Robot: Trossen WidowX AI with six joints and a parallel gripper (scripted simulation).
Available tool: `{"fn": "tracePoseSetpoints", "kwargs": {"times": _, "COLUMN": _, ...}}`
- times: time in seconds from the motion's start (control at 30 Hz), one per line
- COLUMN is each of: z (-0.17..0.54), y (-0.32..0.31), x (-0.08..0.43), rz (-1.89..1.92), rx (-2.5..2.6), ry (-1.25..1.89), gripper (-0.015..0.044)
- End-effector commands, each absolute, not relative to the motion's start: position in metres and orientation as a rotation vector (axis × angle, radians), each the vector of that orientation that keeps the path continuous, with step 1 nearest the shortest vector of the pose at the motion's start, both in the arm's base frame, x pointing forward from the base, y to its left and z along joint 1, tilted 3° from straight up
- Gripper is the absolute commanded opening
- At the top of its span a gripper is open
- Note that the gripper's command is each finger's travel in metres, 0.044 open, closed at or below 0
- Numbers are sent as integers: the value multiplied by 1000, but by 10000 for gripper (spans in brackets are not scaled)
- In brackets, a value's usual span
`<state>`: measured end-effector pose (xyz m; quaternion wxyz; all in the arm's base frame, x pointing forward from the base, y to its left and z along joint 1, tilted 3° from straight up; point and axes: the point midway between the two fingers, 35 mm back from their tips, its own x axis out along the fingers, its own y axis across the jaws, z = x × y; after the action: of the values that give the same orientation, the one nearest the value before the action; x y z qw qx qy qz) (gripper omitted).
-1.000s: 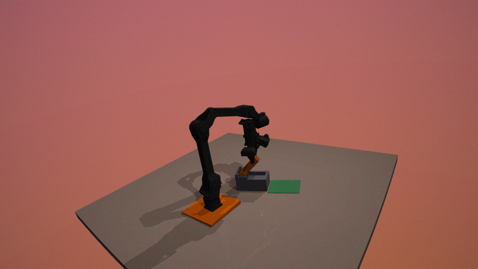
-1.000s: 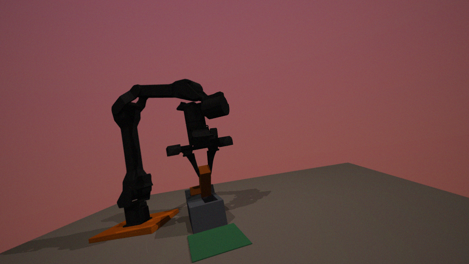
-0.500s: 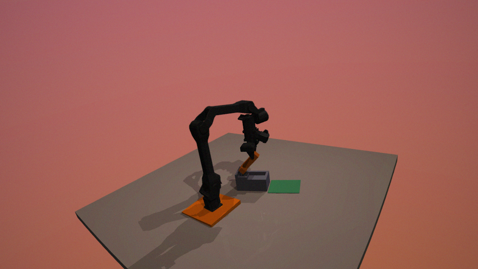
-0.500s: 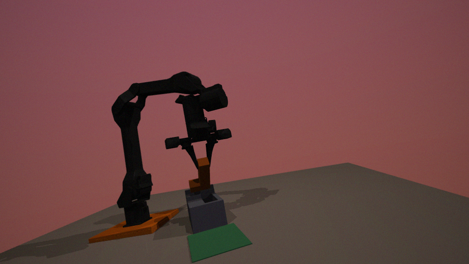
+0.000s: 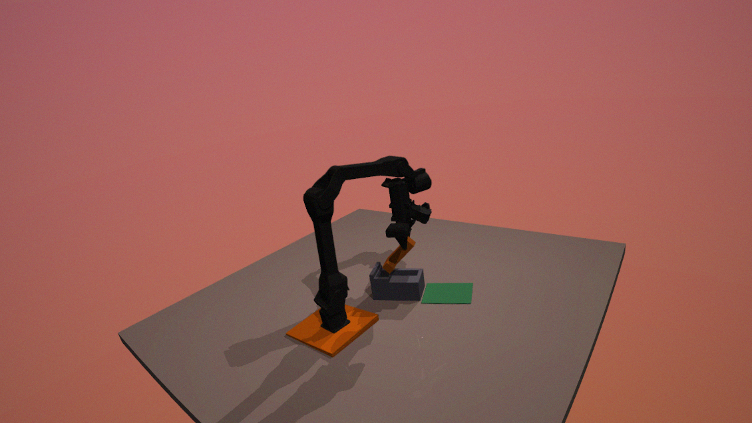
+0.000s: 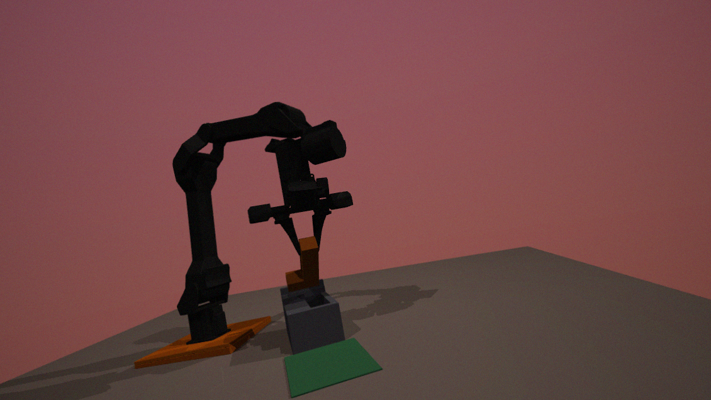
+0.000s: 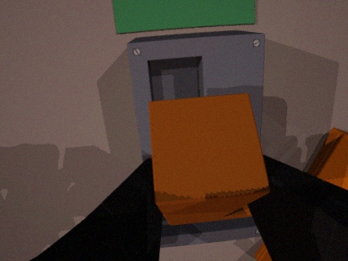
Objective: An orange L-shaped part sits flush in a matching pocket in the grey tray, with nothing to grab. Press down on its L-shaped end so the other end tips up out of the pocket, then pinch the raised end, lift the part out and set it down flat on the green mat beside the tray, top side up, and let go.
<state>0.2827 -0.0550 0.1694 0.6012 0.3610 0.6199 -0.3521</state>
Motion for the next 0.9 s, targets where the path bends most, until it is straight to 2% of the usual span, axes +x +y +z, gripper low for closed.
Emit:
{"fn": "tracePoseSetpoints", "kwargs": {"times": 0.0, "z": 168, "y": -71, "x": 290, "rz": -814, "rx": 835, "ry": 1438, "gripper": 0}}
{"fn": "tracePoseSetpoints", "kwargs": {"times": 0.87, "z": 166, "y": -171, "x": 335, "rz": -818, "rx": 830, "ry": 1431, "gripper": 0}}
